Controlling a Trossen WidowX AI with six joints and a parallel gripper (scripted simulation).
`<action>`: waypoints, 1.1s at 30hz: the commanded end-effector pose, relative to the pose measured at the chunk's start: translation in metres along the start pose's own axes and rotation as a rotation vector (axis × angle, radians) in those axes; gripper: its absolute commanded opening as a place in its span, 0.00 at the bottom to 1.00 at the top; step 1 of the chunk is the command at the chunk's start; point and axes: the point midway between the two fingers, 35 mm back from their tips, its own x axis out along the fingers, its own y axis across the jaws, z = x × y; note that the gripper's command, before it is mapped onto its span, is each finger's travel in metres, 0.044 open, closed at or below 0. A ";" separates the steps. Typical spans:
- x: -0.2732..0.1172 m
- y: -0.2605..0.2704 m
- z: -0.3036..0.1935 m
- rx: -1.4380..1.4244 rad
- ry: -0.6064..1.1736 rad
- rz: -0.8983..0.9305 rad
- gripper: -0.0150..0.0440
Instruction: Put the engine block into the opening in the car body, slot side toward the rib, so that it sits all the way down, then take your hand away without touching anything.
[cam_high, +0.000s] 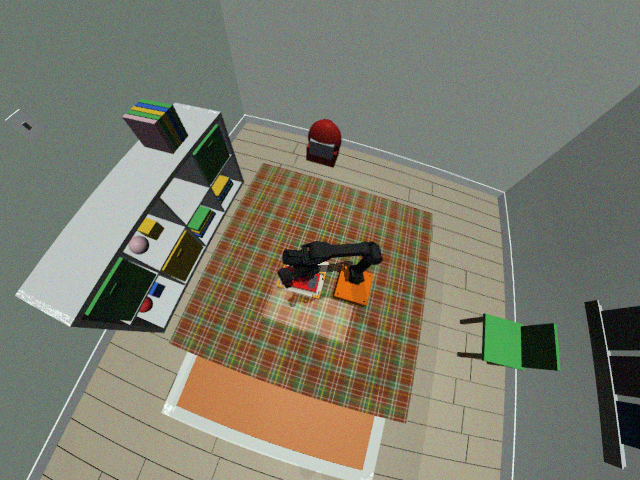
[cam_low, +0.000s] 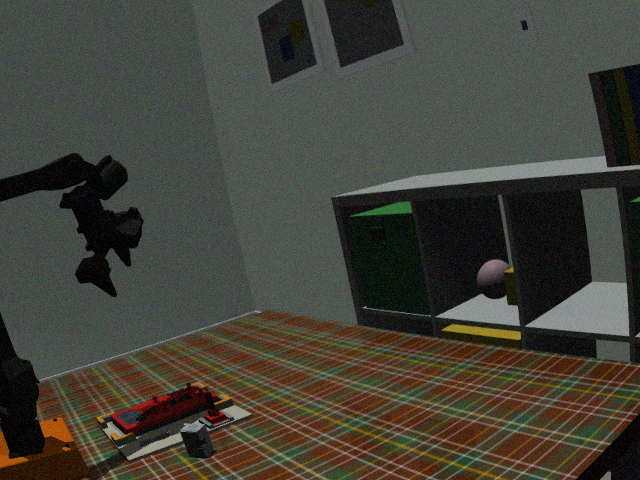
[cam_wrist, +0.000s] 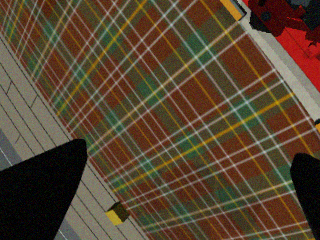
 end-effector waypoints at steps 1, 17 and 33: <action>0.008 -0.010 0.018 0.098 -0.029 -0.034 1.00; 0.028 -0.072 0.100 0.614 -0.170 -0.152 1.00; 0.032 -0.161 0.159 1.135 -0.315 -0.245 1.00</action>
